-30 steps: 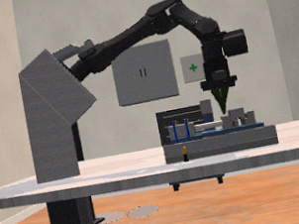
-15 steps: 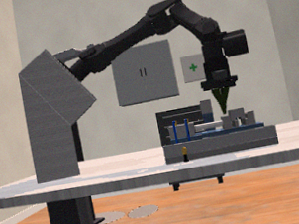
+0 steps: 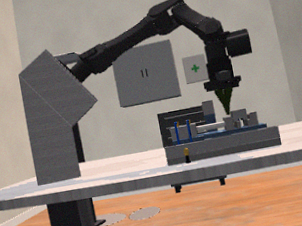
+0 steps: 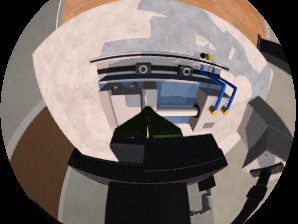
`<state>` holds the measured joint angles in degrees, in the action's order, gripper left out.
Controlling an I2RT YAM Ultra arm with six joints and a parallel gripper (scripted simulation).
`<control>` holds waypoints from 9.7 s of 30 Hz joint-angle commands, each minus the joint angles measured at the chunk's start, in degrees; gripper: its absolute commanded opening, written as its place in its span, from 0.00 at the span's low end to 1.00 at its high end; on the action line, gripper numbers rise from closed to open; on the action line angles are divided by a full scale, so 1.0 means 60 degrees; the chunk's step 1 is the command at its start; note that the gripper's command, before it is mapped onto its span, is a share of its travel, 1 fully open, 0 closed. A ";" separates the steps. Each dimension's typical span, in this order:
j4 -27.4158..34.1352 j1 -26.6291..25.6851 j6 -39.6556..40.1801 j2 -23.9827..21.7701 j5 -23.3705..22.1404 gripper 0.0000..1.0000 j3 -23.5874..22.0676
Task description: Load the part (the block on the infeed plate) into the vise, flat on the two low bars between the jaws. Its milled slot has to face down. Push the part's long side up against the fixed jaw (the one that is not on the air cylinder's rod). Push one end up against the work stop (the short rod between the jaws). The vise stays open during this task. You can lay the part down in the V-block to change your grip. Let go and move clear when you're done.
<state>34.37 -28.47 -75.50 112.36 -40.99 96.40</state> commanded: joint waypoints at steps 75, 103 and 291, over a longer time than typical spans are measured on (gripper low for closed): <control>0.0373 -0.0066 -0.0106 0.0278 0.0160 0.00 0.1144; 0.0322 -0.0088 -0.0088 0.0020 0.0158 0.00 0.1045; 0.3319 -0.1534 1.6429 0.1136 -0.0800 0.00 0.3896</control>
<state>55.33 -35.75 23.40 119.50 -45.34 118.13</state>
